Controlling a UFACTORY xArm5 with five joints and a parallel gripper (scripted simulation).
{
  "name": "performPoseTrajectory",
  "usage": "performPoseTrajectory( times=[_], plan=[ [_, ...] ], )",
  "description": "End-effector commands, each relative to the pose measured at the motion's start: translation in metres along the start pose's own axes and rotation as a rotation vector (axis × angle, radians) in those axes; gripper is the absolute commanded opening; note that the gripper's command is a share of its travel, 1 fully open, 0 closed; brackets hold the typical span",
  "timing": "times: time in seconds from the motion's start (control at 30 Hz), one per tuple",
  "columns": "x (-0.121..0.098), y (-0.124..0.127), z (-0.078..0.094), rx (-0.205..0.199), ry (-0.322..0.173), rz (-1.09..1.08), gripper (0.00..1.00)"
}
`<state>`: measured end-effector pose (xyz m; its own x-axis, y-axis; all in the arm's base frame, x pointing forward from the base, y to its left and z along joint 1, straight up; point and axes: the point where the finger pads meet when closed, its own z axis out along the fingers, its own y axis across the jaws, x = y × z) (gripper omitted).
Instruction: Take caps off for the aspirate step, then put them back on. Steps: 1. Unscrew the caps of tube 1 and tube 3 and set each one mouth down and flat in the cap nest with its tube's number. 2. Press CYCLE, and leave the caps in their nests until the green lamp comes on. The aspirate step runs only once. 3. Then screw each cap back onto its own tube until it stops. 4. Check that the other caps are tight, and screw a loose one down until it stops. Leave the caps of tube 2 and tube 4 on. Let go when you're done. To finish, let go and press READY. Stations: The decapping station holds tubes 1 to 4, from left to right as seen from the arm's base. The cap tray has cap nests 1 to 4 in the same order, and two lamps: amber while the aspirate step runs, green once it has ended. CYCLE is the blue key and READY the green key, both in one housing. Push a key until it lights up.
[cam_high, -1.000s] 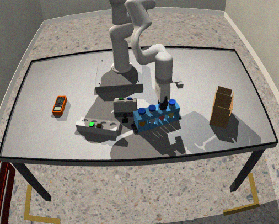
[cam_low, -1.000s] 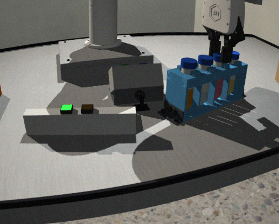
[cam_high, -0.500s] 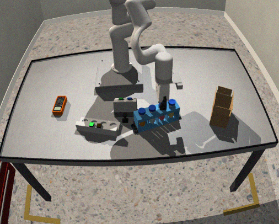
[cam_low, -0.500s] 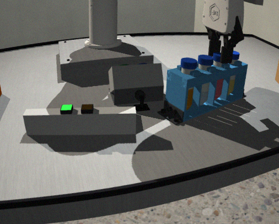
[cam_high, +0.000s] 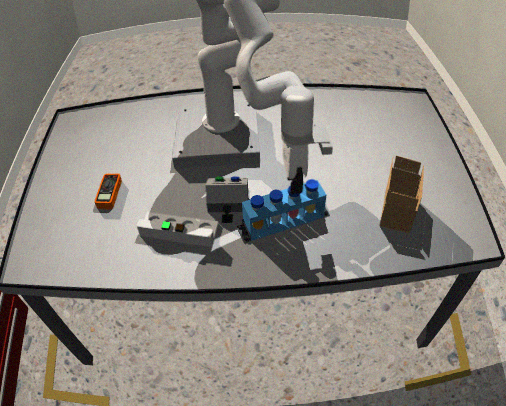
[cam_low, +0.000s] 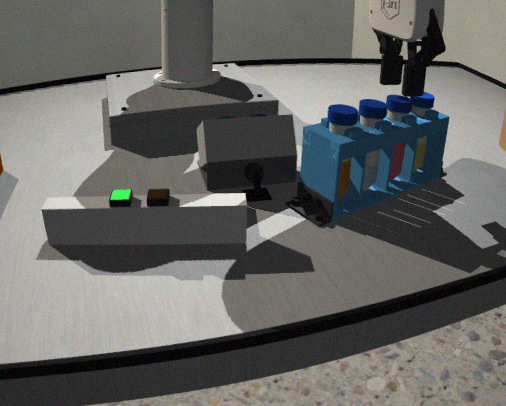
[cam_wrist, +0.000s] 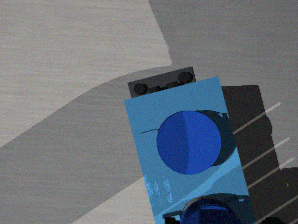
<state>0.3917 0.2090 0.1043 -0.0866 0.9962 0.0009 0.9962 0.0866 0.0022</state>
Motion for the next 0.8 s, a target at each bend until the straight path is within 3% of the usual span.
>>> performPoseTrajectory(
  times=[0.0,0.23,0.33,0.5,0.57,0.77],
  plan=[
    [0.0,0.001,-0.013,-0.002,0.001,0.0,0.46],
    [0.0,0.001,-0.022,-0.002,0.001,0.0,0.46],
    [-0.024,0.007,-0.022,-0.002,0.0,-0.25,0.46],
    [-0.036,0.01,-0.022,-0.002,0.0,-0.351,0.46],
    [-0.052,0.014,-0.022,-0.002,0.0,-0.489,0.46],
    [-0.085,0.022,-0.022,-0.002,-0.001,-0.489,0.46]
  ],
)
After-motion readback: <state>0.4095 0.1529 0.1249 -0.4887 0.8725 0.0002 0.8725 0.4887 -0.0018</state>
